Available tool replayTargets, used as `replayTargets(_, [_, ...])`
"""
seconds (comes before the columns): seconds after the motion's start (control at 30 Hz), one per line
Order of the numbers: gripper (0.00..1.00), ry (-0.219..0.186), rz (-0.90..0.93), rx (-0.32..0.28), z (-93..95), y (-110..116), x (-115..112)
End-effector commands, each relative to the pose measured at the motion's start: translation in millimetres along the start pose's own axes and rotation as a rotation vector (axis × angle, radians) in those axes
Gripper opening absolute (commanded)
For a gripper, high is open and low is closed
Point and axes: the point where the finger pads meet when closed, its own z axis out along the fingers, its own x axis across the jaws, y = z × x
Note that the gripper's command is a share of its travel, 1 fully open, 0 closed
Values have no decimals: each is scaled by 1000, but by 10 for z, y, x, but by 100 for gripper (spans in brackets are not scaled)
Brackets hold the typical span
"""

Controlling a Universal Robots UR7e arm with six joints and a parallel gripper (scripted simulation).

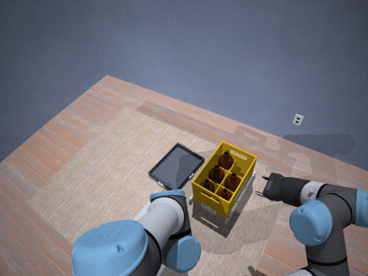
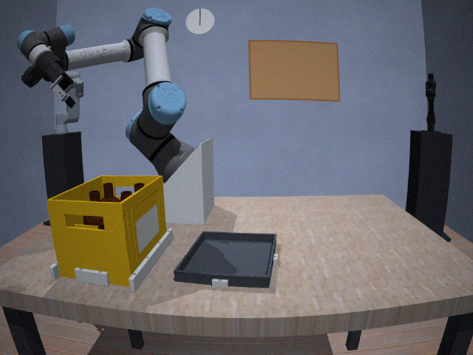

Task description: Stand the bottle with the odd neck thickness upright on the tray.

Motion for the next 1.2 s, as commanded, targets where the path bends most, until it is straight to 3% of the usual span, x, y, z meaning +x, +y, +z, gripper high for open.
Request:
replayTargets(0.0, [100, -1, 0, 1, -3, 1, -2])
replayTargets(0.2, [100, 8, -4, 2, 19, -17, -1])
replayTargets(0.37, [100, 55, -23, 14, 147, -112, 0])
replayTargets(0.53, [100, 153, -68, 48, 424, -292, -18])
replayTargets(0.6, [100, 153, -68, 48, 424, -292, -18])
replayTargets(0.83, [100, 339, -177, 157, 1018, -559, -136])
replayTargets(0.97, [100, 418, -238, 229, 1302, -627, -223])
replayTargets(1.0, [100, 418, -238, 229, 1302, -627, -223])
replayTargets(1.1, [100, 484, -300, 308, 1564, -650, -319])
replayTargets(1.17, [100, 484, -300, 308, 1564, -650, -319])
